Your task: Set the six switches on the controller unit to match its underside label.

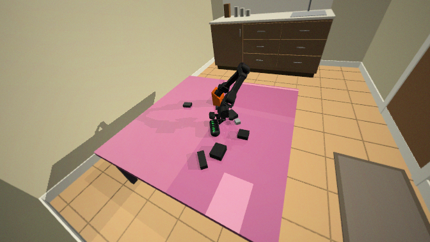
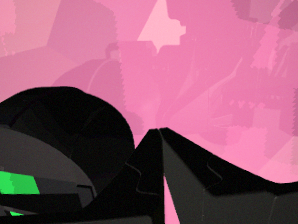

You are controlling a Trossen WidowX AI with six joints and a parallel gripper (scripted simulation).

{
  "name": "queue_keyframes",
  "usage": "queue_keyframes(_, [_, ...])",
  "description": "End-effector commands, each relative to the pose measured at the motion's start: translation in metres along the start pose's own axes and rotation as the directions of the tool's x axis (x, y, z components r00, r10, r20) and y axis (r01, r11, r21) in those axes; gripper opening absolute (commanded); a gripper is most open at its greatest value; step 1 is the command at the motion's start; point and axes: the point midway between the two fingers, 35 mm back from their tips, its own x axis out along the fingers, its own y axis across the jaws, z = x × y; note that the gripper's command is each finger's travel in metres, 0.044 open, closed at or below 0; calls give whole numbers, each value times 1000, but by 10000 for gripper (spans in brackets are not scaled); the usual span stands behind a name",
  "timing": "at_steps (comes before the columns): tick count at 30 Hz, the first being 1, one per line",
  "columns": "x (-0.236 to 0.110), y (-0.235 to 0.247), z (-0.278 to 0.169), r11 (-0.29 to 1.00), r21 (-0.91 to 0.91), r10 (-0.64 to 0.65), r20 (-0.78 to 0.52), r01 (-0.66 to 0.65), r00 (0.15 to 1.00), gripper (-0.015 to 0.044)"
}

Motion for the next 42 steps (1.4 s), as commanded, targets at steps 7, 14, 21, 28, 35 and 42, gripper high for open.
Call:
queue_keyframes(7, [2,5,0,1000,-4,-2,-3,2,1000,0])
queue_keyframes(14, [4,13,0,1000,-4,-2,-2,2,1000,0])
queue_keyframes(21, [6,19,-1,1000,-4,-1,-2,1,1000,0])
queue_keyframes(28, [8,25,-3,1000,-4,-1,-3,1,1000,0])
queue_keyframes(35, [9,30,-5,1000,-4,-1,-3,1,1000,0])
queue_keyframes(42, [11,35,-7,1000,-4,-1,-3,1,1000,0])
